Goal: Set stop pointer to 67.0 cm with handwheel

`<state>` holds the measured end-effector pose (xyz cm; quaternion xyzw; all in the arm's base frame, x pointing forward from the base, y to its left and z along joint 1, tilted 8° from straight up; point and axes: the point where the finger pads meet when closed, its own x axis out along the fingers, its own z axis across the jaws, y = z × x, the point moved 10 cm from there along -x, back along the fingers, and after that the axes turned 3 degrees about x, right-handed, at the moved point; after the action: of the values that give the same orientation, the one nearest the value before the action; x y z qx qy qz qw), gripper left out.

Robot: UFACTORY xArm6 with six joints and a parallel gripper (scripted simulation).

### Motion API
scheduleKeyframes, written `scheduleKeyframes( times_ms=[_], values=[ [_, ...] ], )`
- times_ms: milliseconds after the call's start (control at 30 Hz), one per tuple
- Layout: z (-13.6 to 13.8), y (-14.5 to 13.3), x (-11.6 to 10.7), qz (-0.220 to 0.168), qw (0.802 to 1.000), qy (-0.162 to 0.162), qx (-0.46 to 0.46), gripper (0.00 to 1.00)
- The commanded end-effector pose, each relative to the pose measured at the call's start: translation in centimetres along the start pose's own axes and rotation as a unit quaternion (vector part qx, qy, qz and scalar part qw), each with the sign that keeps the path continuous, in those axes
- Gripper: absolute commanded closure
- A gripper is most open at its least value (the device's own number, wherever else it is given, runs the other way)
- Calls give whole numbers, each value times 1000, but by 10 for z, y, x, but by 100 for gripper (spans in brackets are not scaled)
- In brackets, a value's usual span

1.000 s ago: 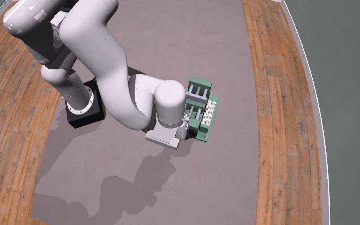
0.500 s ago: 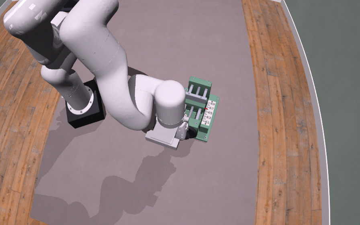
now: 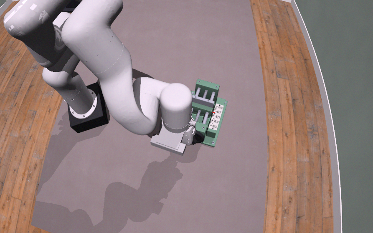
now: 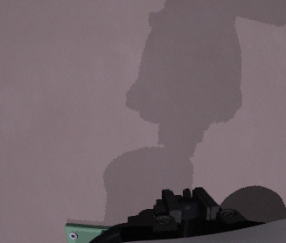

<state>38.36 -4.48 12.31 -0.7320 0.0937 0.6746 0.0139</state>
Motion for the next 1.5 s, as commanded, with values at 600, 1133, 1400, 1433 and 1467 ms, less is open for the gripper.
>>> scheduleKeyframes(
  times_ms=[600,1133,1400,1433,1467],
  values=[
    [0,0,0,0,1000,0,0,94],
    [0,0,1,0,1000,0,0,94],
    [1,0,3,0,1000,0,0,94],
    [1,0,4,0,1000,0,0,94],
    [1,0,4,0,1000,0,0,94]
  ],
)
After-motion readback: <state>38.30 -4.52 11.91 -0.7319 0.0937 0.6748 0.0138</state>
